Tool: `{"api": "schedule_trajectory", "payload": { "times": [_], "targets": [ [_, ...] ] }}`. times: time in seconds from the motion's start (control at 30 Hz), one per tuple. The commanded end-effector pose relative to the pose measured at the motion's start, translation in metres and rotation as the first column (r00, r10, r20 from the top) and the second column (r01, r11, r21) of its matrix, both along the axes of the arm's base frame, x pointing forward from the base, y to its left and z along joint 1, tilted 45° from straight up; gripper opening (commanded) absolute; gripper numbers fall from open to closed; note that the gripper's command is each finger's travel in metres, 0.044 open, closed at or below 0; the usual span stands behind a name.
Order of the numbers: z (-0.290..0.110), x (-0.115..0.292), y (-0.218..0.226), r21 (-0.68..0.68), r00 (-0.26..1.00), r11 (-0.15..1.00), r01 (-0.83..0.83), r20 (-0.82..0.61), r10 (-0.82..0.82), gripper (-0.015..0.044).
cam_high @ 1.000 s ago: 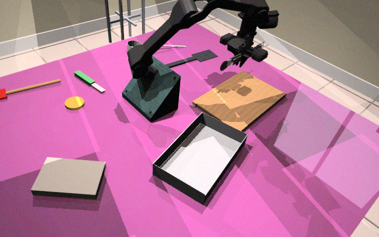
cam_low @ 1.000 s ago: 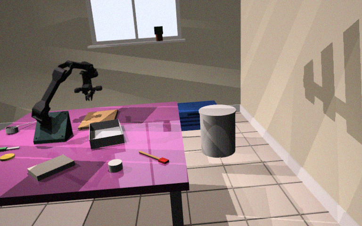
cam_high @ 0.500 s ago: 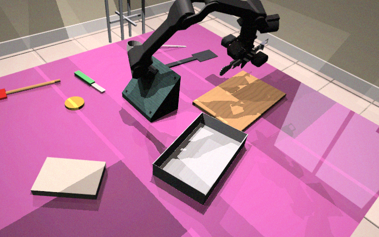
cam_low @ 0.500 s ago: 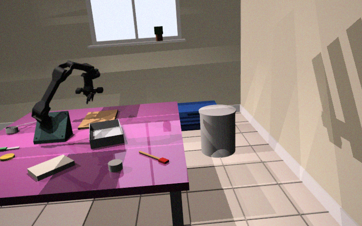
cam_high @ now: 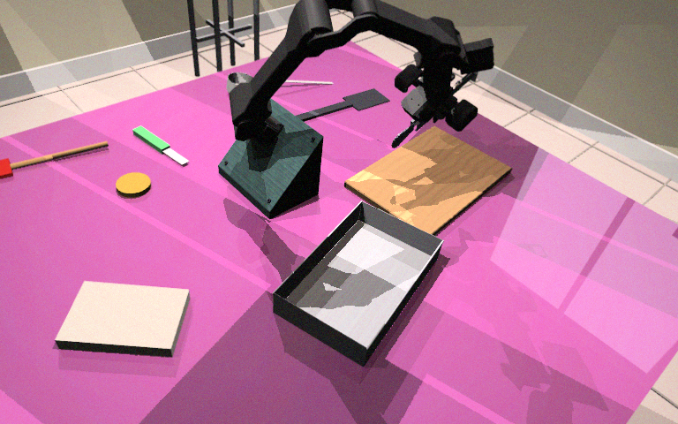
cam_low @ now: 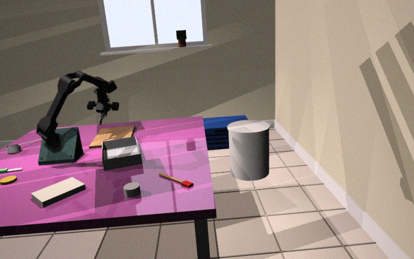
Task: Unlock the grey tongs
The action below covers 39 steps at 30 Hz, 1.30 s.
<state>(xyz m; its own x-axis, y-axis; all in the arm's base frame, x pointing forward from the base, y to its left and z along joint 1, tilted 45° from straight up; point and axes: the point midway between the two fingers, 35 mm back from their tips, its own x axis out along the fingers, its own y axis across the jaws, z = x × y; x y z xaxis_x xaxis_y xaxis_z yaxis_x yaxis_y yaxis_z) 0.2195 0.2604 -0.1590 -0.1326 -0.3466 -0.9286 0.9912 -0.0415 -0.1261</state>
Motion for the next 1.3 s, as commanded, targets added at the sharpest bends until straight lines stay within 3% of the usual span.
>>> {"api": "schedule_trajectory", "payload": {
  "times": [0.0, 0.6, 1.27],
  "targets": [
    [0.002, 0.0, 0.002, 0.071, 1.0, 0.997, 0.006, -0.007, -0.006, -0.015],
    [0.011, 0.003, -0.002, 0.396, 1.0, 0.918, 0.027, -0.01, -0.025, -0.015],
    [0.042, 0.0, -0.011, 0.702, 0.998, 0.71, -0.045, 0.068, -0.004, -0.015]
  ]
}}
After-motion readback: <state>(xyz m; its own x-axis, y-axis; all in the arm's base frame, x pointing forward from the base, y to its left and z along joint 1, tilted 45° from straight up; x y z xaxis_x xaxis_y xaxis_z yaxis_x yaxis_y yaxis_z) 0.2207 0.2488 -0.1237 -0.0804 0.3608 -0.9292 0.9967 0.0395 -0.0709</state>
